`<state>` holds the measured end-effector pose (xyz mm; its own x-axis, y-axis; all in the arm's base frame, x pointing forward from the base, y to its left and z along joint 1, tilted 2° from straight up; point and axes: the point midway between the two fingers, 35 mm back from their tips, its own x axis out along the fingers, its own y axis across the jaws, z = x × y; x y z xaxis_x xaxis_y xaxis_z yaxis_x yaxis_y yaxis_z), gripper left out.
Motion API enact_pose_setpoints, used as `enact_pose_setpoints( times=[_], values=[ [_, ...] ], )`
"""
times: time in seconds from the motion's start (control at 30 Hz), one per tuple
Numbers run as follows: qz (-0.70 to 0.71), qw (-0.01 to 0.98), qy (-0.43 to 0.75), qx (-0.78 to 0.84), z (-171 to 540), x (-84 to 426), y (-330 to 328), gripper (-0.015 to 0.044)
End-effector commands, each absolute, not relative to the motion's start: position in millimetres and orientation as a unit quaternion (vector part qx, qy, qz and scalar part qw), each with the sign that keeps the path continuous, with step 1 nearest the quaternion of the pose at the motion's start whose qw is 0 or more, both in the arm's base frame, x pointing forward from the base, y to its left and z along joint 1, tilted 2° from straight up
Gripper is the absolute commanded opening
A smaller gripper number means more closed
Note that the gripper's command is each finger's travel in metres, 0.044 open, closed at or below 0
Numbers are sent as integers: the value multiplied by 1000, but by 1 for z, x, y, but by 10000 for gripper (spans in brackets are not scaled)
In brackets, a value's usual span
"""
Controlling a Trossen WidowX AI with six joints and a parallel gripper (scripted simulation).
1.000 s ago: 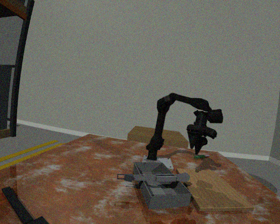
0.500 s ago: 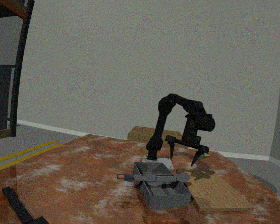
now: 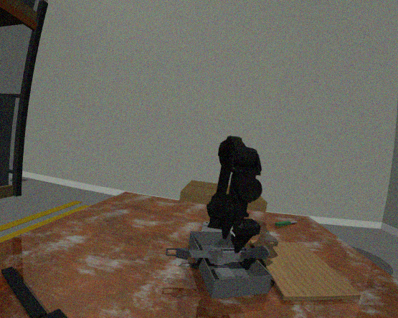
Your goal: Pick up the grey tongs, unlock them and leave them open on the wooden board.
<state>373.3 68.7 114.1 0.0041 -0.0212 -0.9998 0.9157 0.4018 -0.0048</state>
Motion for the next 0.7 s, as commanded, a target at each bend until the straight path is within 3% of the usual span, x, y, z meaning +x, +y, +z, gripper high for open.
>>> enact_pose_setpoints(
  times=[0.0,0.67],
  values=[
    [-403,583,580,401,114,377,69,440],
    [-402,584,582,398,103,370,67,440]
  ],
)
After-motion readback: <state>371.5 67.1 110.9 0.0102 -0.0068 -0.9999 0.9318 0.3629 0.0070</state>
